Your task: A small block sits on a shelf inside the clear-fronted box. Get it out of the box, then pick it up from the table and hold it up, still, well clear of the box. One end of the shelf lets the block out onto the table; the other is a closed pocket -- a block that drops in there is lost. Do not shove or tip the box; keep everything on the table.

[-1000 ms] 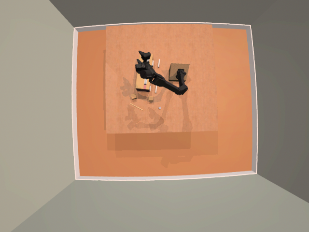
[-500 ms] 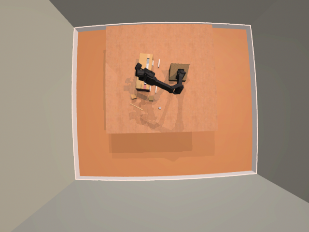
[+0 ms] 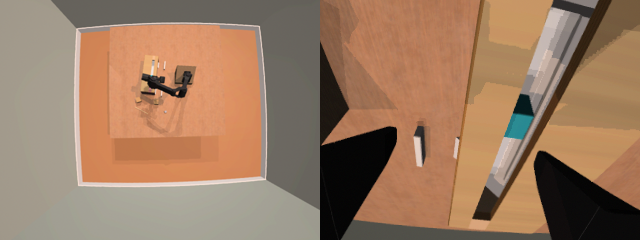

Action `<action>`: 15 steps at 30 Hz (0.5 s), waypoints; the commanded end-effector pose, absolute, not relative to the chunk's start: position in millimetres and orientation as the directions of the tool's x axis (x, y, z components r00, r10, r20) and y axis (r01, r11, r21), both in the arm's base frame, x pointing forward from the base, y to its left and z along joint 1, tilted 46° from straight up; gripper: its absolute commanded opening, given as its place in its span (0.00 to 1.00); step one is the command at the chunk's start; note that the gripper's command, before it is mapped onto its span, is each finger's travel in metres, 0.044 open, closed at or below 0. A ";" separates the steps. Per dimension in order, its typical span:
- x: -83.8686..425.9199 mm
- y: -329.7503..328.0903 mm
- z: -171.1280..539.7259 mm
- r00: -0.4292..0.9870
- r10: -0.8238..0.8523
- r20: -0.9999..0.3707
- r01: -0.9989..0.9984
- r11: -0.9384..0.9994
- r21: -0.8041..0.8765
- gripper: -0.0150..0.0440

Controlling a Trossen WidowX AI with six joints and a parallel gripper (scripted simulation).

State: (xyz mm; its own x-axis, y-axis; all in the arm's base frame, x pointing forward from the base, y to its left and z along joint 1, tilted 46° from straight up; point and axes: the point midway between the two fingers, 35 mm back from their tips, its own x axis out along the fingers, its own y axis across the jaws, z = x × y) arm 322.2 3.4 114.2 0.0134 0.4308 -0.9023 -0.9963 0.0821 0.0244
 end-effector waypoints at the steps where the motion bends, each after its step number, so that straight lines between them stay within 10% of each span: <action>1: 319.9 6.6 113.0 0.001 0.442 -0.897 -0.998 0.063 0.030 0.93; 15: 321.1 20.3 98.5 0.002 0.441 -0.897 -0.998 0.063 0.029 0.93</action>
